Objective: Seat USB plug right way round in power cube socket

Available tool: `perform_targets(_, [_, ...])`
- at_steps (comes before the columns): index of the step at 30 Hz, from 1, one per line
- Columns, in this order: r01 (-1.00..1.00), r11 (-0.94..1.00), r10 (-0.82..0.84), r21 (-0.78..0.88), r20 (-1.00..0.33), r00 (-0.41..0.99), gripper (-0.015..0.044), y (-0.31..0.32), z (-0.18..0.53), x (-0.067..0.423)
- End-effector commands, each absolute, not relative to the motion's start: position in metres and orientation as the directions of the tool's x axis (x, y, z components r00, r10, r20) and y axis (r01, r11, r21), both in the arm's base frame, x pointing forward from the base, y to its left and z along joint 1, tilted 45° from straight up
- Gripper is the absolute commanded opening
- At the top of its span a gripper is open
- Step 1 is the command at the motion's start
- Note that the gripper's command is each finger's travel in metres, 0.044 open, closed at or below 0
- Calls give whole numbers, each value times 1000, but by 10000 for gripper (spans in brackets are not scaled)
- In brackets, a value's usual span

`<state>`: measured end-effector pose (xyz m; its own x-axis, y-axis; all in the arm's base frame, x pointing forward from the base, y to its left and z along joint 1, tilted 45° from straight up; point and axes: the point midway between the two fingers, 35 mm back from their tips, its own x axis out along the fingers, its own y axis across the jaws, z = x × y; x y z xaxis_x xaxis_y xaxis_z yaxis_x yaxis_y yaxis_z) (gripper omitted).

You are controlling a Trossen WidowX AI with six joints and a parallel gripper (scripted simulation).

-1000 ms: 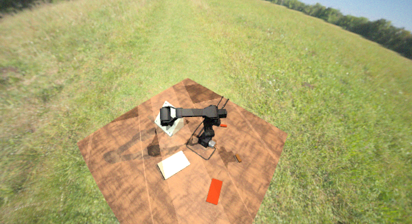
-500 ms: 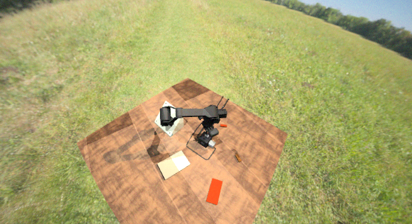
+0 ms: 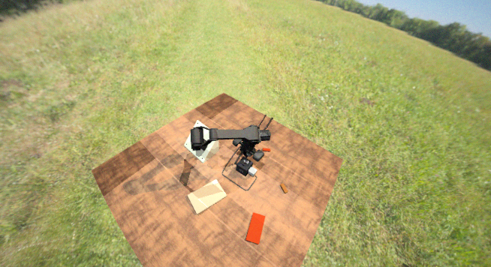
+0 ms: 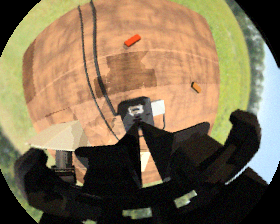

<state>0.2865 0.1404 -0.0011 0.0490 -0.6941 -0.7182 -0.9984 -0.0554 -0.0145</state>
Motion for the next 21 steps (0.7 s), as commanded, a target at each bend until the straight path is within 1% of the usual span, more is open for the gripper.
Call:
perform_targets(1, [-991, -123, -694, 52, -718, 49, 0, 140, -1, 286])
perform_targets(21, [-991, -121, -690, 48, -722, 49, 0, 140, -2, 287])
